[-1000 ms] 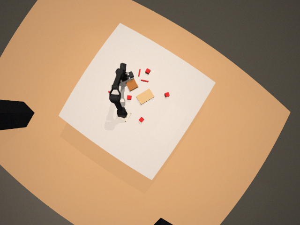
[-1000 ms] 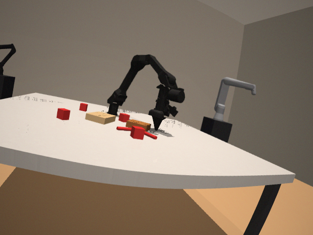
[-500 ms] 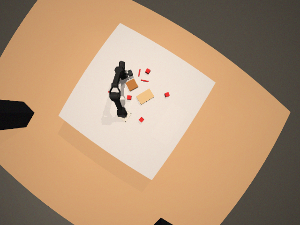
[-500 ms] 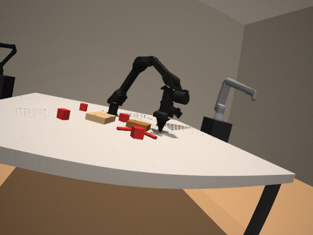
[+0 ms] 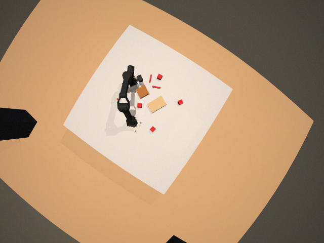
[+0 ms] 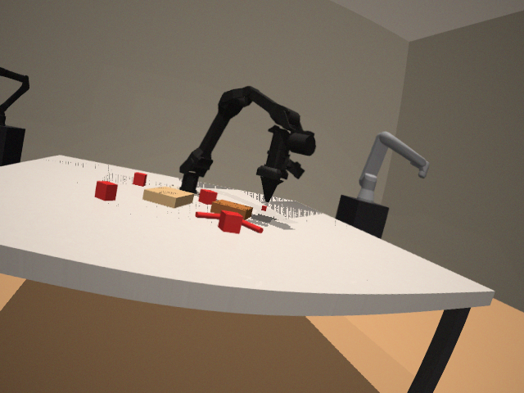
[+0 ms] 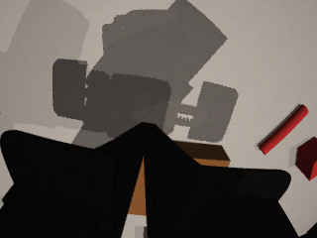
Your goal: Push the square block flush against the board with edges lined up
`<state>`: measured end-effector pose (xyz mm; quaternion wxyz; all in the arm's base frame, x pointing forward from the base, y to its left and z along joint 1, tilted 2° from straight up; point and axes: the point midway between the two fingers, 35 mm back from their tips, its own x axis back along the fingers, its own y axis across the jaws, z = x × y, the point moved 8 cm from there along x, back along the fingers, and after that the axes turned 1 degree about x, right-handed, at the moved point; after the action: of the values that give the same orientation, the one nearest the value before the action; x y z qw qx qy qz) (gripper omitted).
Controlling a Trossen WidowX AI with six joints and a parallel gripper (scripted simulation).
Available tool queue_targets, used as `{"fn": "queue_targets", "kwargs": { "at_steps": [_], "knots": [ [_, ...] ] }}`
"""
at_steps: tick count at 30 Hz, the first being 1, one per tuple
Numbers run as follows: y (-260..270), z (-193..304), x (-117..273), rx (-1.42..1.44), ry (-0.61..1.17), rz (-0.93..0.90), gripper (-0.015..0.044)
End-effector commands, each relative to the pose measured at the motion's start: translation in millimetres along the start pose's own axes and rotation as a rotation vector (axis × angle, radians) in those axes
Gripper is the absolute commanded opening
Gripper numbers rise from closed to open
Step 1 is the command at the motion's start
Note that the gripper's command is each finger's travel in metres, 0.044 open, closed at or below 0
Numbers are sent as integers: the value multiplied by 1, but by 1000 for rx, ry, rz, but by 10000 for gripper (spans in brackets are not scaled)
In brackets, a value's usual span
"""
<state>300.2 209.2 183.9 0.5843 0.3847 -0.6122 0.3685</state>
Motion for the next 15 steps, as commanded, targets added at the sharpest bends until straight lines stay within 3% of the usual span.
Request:
{"fn": "queue_targets", "kwargs": {
  "at_steps": [1,4,8,15],
  "knots": [
    [2,11,3,40,-7,7,0],
    [2,11,-1,40,-7,7,0],
    [1,11,-49,40,-7,7,0],
    [1,12,-51,40,-7,7,0]
  ]
}}
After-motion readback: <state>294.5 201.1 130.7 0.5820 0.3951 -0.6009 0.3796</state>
